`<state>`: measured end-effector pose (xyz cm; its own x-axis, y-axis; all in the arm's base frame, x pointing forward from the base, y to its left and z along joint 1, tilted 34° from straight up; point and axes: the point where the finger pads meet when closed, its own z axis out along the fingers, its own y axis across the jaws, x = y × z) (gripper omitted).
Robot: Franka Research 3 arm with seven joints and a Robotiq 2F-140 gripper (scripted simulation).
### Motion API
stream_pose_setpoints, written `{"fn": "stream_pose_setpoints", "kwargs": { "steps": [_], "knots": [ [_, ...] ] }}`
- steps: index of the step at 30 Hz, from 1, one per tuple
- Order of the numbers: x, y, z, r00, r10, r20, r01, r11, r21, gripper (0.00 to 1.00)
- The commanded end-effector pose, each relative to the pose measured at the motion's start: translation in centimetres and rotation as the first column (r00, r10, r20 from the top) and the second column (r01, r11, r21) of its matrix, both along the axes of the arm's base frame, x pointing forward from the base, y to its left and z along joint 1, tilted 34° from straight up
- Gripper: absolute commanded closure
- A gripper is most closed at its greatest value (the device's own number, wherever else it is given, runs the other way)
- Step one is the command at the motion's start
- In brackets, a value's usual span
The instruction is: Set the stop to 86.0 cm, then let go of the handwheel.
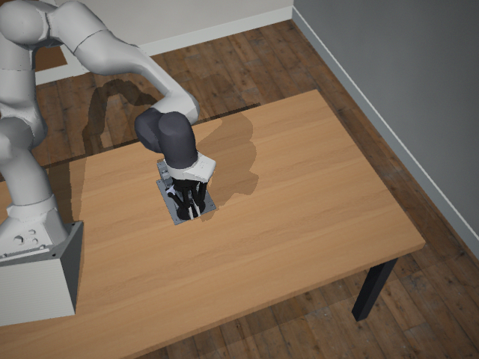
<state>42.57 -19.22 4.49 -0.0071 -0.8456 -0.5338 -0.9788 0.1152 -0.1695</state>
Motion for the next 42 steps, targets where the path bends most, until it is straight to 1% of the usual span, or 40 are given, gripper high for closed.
{"fn": "stream_pose_setpoints", "kwargs": {
  "steps": [1, 13, 19, 25, 27, 31, 35, 42],
  "knots": [
    [0.8, 0.1, 0.0, 1.000, -0.006, -0.004, 0.006, 1.000, -0.002, 0.96],
    [2.6, 0.3, -0.5, 1.000, -0.006, -0.004, 0.006, 1.000, -0.002, 0.96],
    [3.5, 0.8, -1.2, 1.000, -0.006, -0.004, 0.006, 1.000, -0.002, 0.96],
    [4.2, 1.5, -2.4, 1.000, -0.006, -0.004, 0.006, 1.000, -0.002, 0.96],
    [4.2, 1.5, -2.4, 1.000, -0.006, -0.004, 0.006, 1.000, -0.002, 0.96],
    [4.2, 2.2, -3.5, 1.000, -0.006, -0.004, 0.006, 1.000, -0.002, 0.96],
    [3.8, 2.9, -4.6, 1.000, -0.006, -0.004, 0.006, 1.000, -0.002, 0.96],
    [2.6, 3.5, -5.6, 1.000, -0.006, -0.004, 0.006, 1.000, -0.002, 0.96]
  ]
}}
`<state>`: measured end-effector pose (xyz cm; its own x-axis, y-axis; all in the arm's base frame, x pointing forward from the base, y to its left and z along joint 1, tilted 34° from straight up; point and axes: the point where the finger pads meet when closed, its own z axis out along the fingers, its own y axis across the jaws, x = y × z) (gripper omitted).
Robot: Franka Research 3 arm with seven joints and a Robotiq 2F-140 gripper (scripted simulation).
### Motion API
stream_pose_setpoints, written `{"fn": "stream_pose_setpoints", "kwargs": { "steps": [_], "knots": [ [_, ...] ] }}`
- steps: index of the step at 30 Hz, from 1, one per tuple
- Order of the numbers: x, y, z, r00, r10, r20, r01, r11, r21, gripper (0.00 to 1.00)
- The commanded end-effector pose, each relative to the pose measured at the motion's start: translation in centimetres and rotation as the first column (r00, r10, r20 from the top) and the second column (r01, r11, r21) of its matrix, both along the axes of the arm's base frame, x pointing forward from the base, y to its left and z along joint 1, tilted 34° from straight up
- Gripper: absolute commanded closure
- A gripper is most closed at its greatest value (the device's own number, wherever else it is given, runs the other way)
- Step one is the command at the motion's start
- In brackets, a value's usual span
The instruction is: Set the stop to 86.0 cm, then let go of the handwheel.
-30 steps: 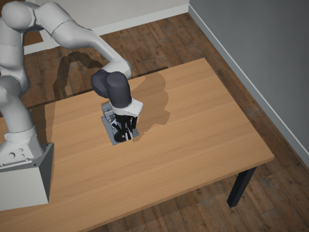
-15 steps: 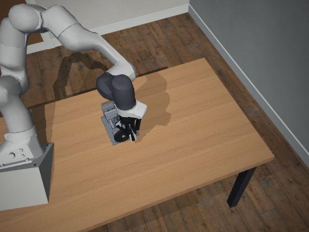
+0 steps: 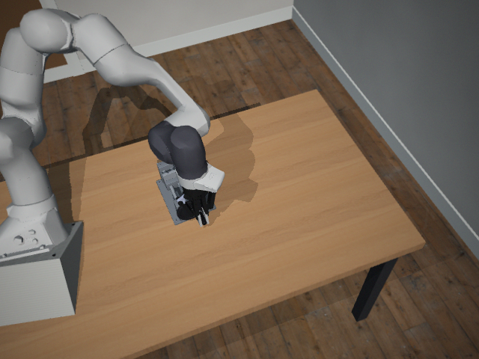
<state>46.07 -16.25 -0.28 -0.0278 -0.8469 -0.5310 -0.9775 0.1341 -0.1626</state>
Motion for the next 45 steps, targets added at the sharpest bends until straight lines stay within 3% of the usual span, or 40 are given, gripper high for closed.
{"fn": "stream_pose_setpoints", "kwargs": {
  "steps": [1, 21, 34, 45],
  "knots": [
    [-0.9, 0.6, -0.8, 1.000, 0.014, 0.004, -0.014, 1.000, 0.002, 0.96],
    [-4.4, 0.7, -0.9, 1.000, 0.014, 0.004, -0.014, 1.000, 0.002, 0.96],
    [-6.2, -0.7, 1.3, 1.000, 0.014, 0.004, -0.014, 1.000, 0.002, 0.96],
    [-5.5, -2.2, 3.7, 1.000, 0.014, 0.004, -0.014, 1.000, 0.002, 0.96]
  ]
}}
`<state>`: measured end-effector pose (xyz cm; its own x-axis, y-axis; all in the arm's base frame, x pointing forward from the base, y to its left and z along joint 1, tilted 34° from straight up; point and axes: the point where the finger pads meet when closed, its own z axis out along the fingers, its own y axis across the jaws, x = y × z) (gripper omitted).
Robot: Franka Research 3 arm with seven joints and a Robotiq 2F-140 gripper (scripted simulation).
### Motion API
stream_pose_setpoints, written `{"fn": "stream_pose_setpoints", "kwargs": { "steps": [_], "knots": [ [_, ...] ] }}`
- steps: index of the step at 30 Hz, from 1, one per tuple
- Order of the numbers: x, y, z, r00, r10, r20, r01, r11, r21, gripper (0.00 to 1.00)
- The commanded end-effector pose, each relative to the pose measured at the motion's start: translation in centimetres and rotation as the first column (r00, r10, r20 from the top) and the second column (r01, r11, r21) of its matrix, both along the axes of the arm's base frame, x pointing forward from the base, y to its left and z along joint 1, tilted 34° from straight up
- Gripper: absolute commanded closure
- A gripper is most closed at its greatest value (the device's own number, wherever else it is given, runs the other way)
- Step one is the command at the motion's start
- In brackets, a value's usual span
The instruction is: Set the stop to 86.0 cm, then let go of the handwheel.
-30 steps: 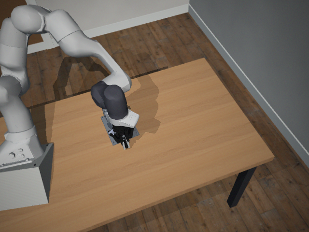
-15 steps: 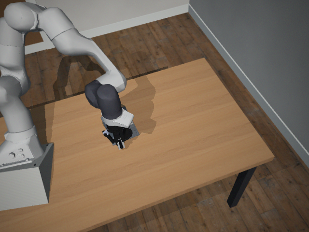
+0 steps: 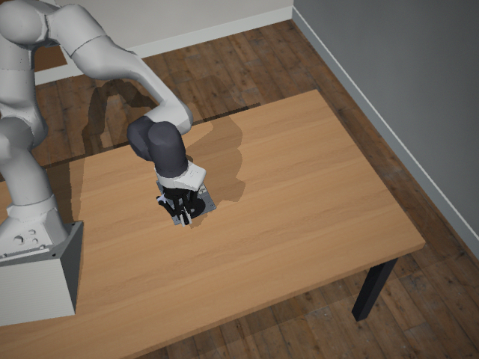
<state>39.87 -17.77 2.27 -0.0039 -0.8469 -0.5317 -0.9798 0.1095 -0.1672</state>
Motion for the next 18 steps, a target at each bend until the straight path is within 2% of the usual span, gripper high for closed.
{"fn": "stream_pose_setpoints", "kwargs": {
  "steps": [1, 18],
  "knots": [
    [0.9, -0.8, 1.3, 1.000, -0.011, -0.001, 0.011, 1.000, 0.001, 0.96],
    [3.6, -1.4, 2.2, 1.000, -0.011, -0.001, 0.011, 1.000, 0.001, 0.96]
  ]
}}
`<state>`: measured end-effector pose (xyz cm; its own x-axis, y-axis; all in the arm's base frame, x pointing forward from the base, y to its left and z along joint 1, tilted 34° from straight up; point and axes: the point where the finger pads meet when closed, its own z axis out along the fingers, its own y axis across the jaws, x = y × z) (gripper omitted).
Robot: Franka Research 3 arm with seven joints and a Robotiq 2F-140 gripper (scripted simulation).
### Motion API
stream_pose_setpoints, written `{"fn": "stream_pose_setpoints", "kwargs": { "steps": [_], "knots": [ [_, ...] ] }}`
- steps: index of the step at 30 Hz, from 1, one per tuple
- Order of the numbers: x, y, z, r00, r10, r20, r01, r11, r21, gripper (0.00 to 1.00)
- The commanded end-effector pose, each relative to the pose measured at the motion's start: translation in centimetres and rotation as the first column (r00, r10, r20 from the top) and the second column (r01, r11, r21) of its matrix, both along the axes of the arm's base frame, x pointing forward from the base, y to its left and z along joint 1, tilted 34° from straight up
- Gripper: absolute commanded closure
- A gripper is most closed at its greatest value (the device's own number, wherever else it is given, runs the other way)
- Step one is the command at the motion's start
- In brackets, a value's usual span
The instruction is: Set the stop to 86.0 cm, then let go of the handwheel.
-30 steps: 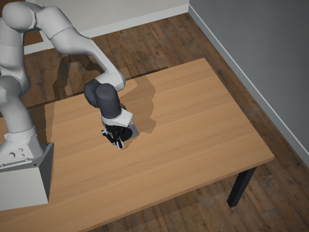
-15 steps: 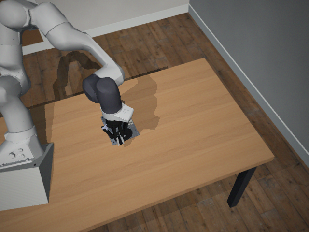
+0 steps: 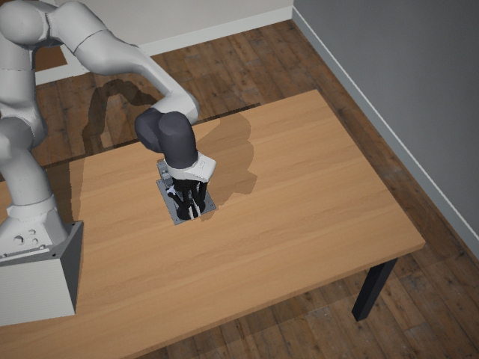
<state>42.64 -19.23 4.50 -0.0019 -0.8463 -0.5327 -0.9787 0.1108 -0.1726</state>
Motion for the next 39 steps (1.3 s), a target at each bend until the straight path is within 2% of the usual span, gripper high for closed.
{"fn": "stream_pose_setpoints", "kwargs": {
  "steps": [1, 11, 22, 28, 39],
  "knots": [
    [1.1, 0.1, -0.1, 1.000, -0.010, -0.007, 0.010, 1.000, 0.000, 0.96],
    [2.7, 0.4, -0.6, 1.000, -0.010, -0.007, 0.010, 1.000, 0.000, 0.96],
    [4.2, 1.5, -2.5, 1.000, -0.010, -0.007, 0.010, 1.000, 0.000, 0.96],
    [4.2, 2.2, -3.6, 1.000, -0.010, -0.007, 0.010, 1.000, 0.000, 0.96],
    [2.9, 3.4, -5.4, 1.000, -0.010, -0.007, 0.010, 1.000, 0.000, 0.96]
  ]
}}
